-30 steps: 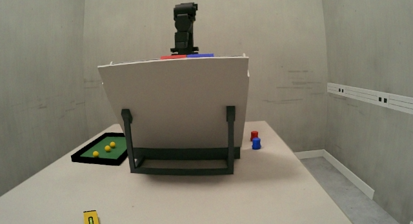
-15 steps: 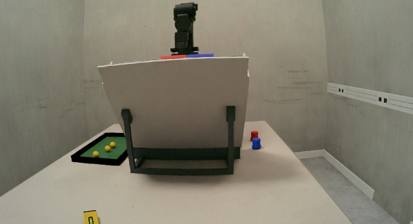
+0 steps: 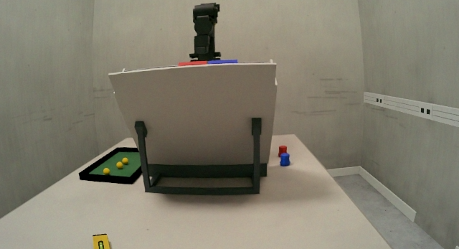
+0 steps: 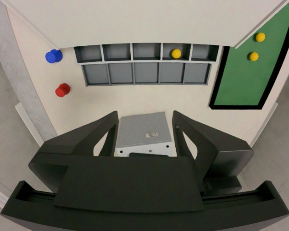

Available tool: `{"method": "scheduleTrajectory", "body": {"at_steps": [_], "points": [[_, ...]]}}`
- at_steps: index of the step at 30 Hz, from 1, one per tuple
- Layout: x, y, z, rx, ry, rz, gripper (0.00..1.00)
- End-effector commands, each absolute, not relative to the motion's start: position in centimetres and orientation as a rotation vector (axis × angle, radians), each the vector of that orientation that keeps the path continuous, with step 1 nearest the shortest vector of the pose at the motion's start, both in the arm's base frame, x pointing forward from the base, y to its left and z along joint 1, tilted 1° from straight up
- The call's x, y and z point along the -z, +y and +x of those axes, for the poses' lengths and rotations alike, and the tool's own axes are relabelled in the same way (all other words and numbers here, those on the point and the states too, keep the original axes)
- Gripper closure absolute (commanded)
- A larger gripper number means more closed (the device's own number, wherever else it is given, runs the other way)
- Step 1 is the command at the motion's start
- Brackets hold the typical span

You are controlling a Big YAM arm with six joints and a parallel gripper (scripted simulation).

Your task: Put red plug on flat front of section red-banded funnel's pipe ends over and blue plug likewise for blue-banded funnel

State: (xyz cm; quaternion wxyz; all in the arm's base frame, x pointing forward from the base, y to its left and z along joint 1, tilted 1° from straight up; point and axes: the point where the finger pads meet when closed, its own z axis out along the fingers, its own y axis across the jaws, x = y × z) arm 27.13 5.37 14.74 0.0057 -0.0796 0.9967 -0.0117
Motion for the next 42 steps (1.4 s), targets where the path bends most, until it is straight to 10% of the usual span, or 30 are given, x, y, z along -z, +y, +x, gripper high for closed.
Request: {"method": "scheduleTrajectory", "body": {"at_steps": [1,3,4,42], "points": [[-15.1,5.4,27.5,0.035,3.106,-0.249,0.41],[-15.1,5.4,27.5,0.035,3.106,-0.249,0.41],[-15.1,5.4,27.5,0.035,3.106,-0.249,0.2],[-12.6,1.1,27.8,0.035,3.106,-0.249,0.2]]}}
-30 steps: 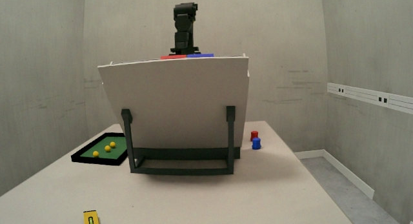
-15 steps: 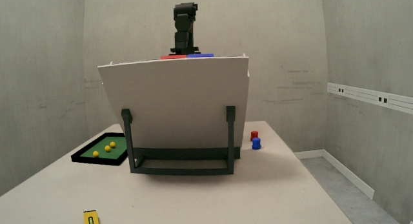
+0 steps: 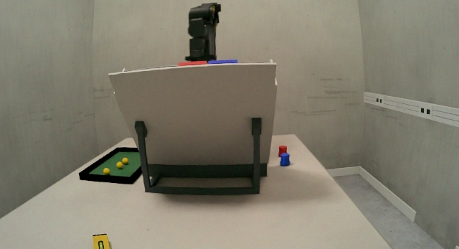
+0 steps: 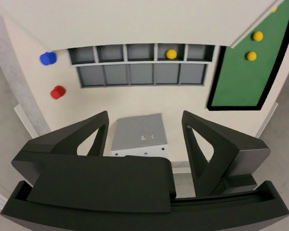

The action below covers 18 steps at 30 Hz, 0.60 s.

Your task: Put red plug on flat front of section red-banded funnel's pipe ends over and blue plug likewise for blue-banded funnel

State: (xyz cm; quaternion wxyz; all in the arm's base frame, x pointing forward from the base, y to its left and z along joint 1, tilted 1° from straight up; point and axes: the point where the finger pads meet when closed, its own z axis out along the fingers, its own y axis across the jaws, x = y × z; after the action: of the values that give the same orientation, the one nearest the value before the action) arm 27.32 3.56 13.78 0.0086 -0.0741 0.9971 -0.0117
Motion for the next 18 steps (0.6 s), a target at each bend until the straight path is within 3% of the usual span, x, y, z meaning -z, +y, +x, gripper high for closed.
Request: {"method": "scheduleTrajectory", "body": {"at_steps": [1,18], "points": [[-12.1,0.3,27.9,0.035,3.106,-0.249,0.2],[-6.8,-8.9,28.6,0.036,3.108,-0.255,0.2]]}}
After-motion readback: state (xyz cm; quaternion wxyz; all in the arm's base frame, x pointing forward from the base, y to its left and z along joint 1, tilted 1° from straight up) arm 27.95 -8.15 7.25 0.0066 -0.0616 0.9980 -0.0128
